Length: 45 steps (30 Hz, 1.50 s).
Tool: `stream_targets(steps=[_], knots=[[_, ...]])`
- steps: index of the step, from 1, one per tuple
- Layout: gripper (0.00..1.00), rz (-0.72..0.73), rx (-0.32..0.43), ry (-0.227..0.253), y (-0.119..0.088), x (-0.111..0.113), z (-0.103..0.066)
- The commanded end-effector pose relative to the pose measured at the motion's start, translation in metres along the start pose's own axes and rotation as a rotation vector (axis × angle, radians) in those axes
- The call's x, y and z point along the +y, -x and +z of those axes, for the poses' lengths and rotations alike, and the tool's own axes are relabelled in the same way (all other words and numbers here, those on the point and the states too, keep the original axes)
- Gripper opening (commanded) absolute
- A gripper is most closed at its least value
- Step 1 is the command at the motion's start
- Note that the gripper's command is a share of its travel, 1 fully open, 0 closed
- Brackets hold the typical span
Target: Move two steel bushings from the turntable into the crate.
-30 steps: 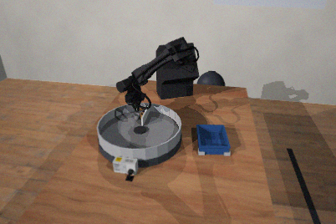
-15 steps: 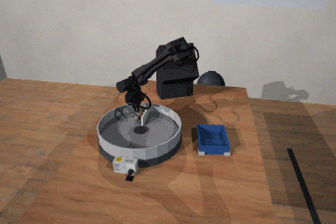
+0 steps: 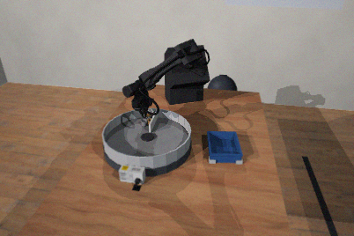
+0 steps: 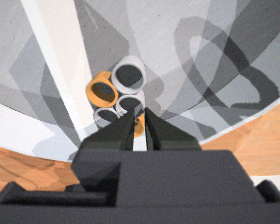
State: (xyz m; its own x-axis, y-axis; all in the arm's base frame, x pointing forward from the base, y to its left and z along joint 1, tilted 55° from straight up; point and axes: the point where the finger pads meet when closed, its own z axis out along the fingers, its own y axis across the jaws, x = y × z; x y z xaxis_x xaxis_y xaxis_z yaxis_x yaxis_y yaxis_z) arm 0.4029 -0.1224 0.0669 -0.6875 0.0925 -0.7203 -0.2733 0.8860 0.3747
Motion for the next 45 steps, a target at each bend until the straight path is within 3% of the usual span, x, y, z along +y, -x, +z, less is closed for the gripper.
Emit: stream_targets(steps=[1,9,45], knots=[[0.13,-0.033,-0.061,-0.039,0.022,-0.009,-0.019],[0.13,-0.002,-0.035,-0.04,0.014,-0.018,-0.005],[0.13,-0.003,-0.036,-0.038,0.014,-0.018,-0.005]])
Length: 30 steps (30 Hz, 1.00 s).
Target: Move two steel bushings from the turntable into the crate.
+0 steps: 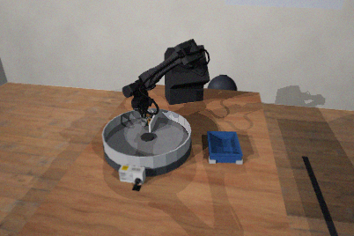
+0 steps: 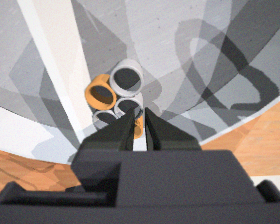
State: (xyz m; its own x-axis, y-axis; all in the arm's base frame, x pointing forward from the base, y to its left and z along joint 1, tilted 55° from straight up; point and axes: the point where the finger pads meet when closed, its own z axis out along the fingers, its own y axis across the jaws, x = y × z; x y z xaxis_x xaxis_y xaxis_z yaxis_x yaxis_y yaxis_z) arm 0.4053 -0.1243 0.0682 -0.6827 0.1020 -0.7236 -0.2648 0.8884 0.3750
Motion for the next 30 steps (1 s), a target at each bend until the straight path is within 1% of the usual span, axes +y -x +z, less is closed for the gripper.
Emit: stream_targets(steps=[1,3,5,7,10,11,30], knots=[[0.13,-0.009,-0.025,-0.031,0.012,-0.015,-0.004],[0.13,-0.019,-0.017,-0.021,0.012,-0.01,0.004],[0.13,-0.019,-0.017,-0.02,0.012,-0.01,0.007],[0.13,-0.008,-0.025,-0.033,0.012,-0.016,0.003],[0.13,-0.008,-0.025,-0.033,0.012,-0.016,0.003],[0.13,-0.031,-0.045,-0.038,0.022,-0.012,-0.004],[0.13,-0.034,-0.046,-0.038,0.022,-0.012,-0.004]])
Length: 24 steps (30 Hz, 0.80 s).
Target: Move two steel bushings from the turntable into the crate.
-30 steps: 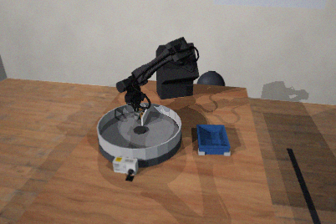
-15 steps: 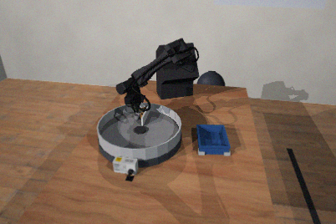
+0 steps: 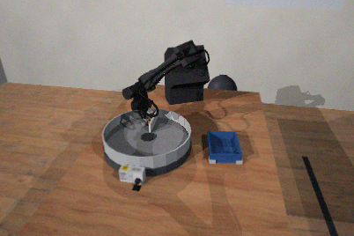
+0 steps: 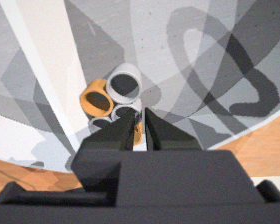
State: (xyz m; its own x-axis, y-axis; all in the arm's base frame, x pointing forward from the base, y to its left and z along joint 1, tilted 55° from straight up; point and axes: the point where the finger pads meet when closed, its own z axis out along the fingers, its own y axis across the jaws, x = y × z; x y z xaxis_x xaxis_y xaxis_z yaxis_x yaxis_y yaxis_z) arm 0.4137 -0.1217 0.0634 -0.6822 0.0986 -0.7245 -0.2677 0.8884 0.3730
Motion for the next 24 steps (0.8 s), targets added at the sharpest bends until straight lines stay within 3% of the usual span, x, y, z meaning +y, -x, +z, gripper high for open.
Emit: stream_targets(steps=[1,24], knots=[[0.13,-0.03,-0.046,-0.039,0.02,-0.0101,-0.0134],[0.13,-0.026,-0.037,-0.028,0.0176,-0.0064,-0.0162]])
